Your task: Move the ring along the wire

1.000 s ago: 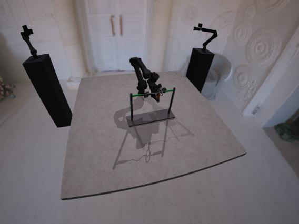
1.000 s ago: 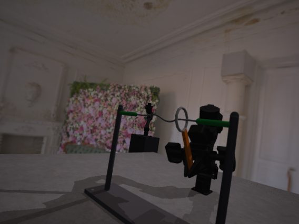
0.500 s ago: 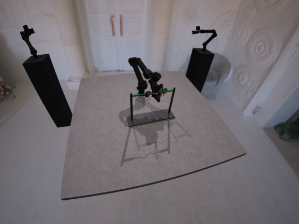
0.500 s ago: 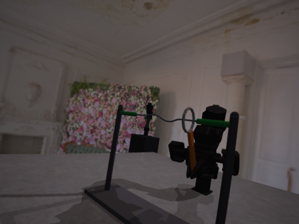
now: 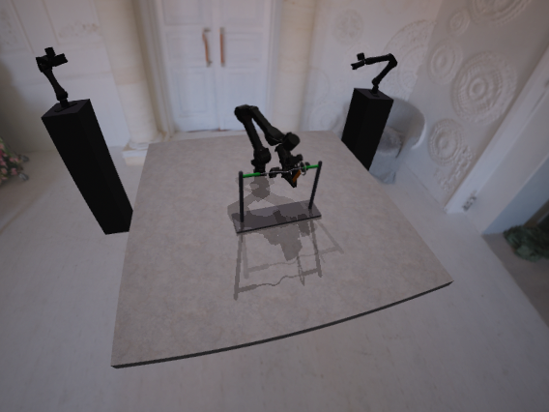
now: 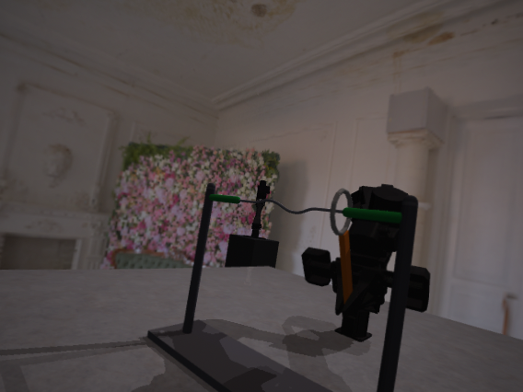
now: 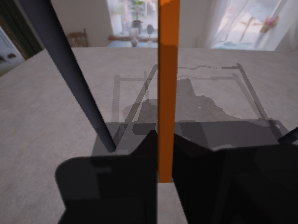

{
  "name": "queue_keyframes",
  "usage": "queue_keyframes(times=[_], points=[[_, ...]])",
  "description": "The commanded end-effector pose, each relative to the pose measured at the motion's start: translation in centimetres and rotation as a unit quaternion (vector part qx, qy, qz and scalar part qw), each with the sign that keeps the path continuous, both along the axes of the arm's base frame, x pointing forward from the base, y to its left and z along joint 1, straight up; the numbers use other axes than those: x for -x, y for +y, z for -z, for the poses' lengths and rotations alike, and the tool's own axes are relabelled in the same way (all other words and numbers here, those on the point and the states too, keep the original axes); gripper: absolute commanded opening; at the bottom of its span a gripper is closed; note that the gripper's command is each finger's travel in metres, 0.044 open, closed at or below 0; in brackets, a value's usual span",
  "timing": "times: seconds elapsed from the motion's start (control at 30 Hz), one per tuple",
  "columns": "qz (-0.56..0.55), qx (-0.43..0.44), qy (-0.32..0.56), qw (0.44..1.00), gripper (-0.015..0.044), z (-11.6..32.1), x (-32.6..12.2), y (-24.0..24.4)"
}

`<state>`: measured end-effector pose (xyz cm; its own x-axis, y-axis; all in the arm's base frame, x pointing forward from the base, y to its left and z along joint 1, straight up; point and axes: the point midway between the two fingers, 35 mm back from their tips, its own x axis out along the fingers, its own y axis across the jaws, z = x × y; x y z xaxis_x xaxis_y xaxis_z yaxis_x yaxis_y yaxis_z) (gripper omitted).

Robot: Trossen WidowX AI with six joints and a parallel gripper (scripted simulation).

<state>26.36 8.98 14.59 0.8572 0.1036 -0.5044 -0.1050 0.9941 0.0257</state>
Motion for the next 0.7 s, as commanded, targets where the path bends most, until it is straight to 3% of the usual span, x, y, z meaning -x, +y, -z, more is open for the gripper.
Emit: queue_keyframes(times=[0.0, 0.67], points=[[0.002, -0.001, -0.001, 1.0, -0.015, 0.0, 0.0, 0.4], [0.0, -0.004, -0.004, 1.0, -0.015, 0.1, 0.1, 2.2]])
